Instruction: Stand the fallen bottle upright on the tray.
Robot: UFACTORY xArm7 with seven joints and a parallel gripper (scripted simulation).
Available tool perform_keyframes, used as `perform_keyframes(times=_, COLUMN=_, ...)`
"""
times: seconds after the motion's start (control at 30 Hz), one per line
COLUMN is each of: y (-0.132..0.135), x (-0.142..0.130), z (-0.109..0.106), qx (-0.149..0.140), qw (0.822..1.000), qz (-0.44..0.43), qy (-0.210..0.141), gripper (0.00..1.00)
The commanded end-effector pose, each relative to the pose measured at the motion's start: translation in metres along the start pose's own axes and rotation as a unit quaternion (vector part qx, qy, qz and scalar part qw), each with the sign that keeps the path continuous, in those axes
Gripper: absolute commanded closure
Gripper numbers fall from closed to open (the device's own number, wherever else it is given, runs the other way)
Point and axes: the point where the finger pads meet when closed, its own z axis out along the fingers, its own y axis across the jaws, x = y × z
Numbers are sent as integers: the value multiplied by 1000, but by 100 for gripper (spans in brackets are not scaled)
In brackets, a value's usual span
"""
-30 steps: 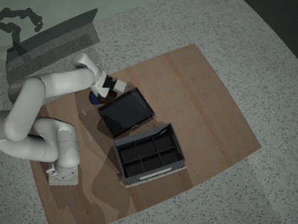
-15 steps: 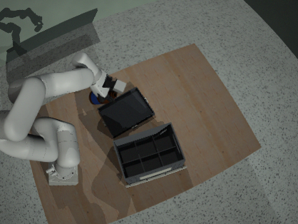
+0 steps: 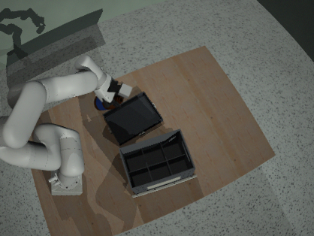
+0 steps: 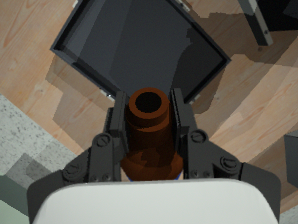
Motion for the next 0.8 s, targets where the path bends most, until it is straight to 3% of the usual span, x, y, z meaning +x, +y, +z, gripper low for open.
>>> perform_keyframes(times=0.0, y=-1, x=0, z=-2, qx=2, qw=1000, qz=0, qy=13, gripper=100)
perform_keyframes(times=0.77, y=-1, x=-1, z=-2, qx=2, qw=997, qz=1, qy=71, gripper=100)
